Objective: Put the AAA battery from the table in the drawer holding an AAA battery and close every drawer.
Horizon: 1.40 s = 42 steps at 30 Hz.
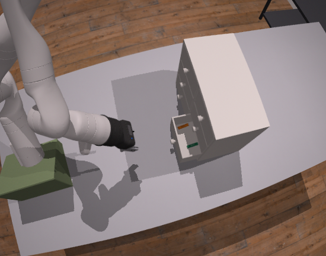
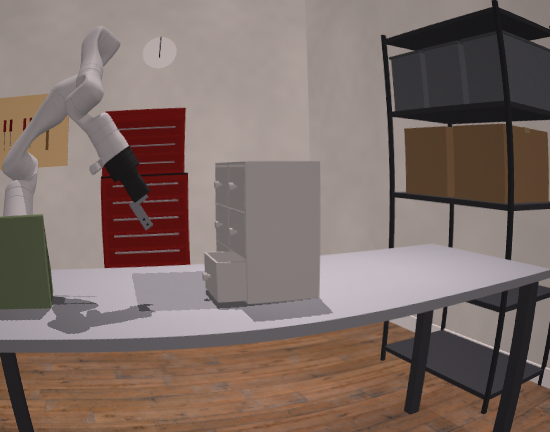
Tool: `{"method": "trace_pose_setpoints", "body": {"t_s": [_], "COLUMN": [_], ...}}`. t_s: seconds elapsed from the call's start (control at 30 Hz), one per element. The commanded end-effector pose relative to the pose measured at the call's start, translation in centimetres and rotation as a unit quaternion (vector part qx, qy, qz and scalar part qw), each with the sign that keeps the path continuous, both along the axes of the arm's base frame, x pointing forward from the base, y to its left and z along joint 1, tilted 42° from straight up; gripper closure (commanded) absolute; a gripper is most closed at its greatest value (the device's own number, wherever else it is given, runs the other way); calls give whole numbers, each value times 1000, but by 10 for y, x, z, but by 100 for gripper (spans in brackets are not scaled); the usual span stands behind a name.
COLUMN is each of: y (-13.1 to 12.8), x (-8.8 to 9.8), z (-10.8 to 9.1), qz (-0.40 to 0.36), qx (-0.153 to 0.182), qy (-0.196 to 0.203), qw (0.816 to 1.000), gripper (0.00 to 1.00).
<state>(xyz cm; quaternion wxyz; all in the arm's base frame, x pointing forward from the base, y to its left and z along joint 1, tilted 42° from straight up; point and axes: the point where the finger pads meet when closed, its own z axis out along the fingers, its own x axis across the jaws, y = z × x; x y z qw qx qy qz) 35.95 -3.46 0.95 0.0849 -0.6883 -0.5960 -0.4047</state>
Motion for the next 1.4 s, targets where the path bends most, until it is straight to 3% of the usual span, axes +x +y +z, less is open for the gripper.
{"method": "trace_pose_setpoints", "body": {"t_s": [0.0, 0.7, 1.37], "y": [2, 12, 25], "x": [-5, 2, 13], "z": [-4, -14, -29], "qz": [-15, -66, -142], "qx": [7, 10, 12], "qy": [-2, -60, -146], "qw": [1000, 996, 979], "gripper": [0, 0, 0]}}
